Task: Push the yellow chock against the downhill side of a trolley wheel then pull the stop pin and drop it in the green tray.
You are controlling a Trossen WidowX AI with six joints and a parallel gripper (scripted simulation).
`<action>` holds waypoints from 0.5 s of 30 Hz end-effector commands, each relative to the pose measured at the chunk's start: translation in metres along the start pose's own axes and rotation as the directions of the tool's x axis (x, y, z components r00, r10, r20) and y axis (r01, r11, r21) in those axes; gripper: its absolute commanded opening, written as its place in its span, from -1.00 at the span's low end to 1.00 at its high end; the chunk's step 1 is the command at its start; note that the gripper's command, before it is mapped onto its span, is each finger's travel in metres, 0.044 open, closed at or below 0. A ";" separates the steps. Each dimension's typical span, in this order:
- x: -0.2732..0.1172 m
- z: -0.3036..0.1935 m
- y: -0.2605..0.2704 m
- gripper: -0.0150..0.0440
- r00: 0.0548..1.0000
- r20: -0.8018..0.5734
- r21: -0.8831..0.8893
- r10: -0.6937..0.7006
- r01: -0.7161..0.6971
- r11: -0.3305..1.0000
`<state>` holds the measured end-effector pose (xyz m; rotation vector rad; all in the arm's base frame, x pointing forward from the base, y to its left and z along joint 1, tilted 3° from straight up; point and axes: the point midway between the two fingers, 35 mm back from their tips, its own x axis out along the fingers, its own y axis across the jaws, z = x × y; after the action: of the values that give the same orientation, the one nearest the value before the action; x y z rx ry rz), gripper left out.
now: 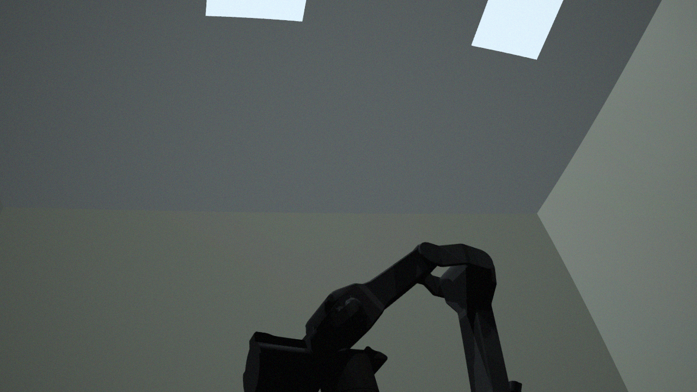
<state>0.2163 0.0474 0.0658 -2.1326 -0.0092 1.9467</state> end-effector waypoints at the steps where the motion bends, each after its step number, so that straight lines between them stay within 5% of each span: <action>1: 0.000 0.000 0.000 0.33 1.000 0.000 0.000 0.000 0.000 1.000; 5: 0.000 0.000 0.000 0.66 1.000 0.000 0.000 0.000 0.000 1.000; 15: -0.016 0.001 -0.002 0.66 1.000 0.004 -0.002 -0.003 0.003 1.000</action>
<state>0.2134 0.0469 0.0696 -2.1191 -0.0043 1.9622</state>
